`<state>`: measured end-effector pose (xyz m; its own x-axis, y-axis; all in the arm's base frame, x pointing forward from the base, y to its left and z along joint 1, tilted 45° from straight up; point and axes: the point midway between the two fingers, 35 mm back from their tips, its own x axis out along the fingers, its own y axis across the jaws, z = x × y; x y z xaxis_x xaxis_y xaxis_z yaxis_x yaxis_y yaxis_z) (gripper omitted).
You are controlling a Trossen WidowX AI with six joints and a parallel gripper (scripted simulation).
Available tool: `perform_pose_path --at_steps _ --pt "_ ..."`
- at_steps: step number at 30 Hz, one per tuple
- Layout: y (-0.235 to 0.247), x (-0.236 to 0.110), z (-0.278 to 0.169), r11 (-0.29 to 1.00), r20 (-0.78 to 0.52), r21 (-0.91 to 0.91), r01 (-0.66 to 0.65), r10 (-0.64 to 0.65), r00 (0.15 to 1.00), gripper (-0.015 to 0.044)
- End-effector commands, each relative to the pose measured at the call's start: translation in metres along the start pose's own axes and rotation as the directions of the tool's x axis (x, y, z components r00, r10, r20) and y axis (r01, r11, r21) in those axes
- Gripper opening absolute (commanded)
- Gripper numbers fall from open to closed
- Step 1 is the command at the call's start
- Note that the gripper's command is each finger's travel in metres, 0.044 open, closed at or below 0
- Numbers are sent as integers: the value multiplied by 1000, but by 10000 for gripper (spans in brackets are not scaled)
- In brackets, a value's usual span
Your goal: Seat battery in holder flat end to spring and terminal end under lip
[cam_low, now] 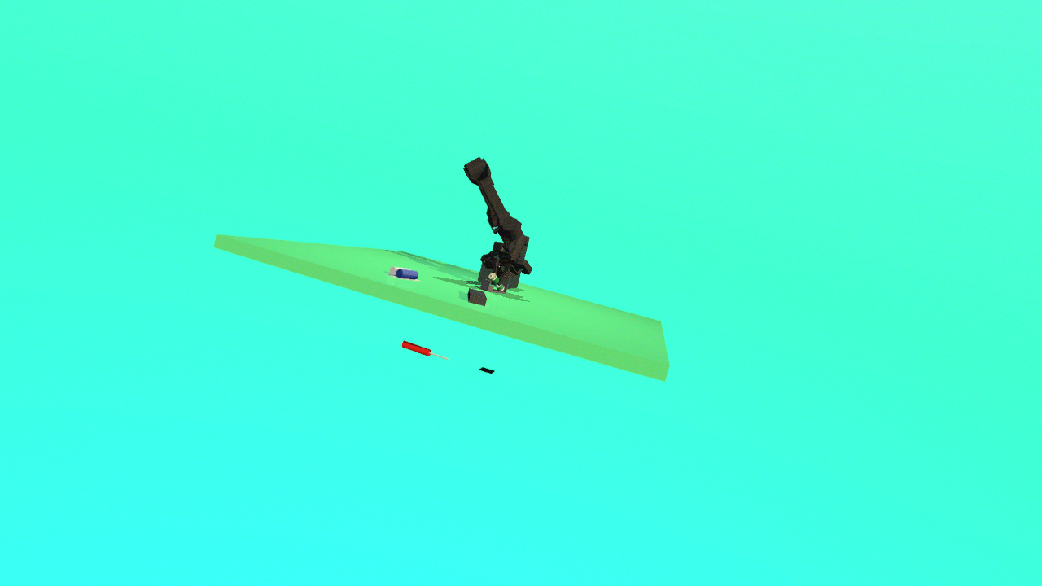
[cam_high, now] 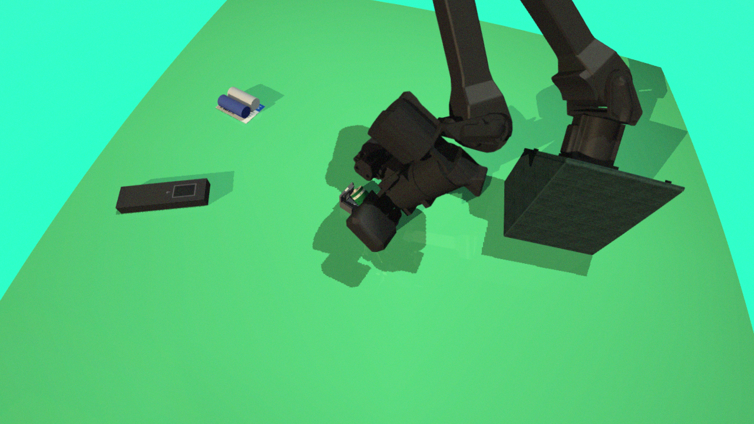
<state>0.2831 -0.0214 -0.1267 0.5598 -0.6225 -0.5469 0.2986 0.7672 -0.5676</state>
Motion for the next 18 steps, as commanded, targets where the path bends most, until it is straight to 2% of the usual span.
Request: perform_pose_path --at_steps 1,18 --pt "-2 -2 -8 1000 -15 -9 -5 5 1000 88" --pt "-2 -2 -9 1000 -18 -11 -12 12 1000 88"
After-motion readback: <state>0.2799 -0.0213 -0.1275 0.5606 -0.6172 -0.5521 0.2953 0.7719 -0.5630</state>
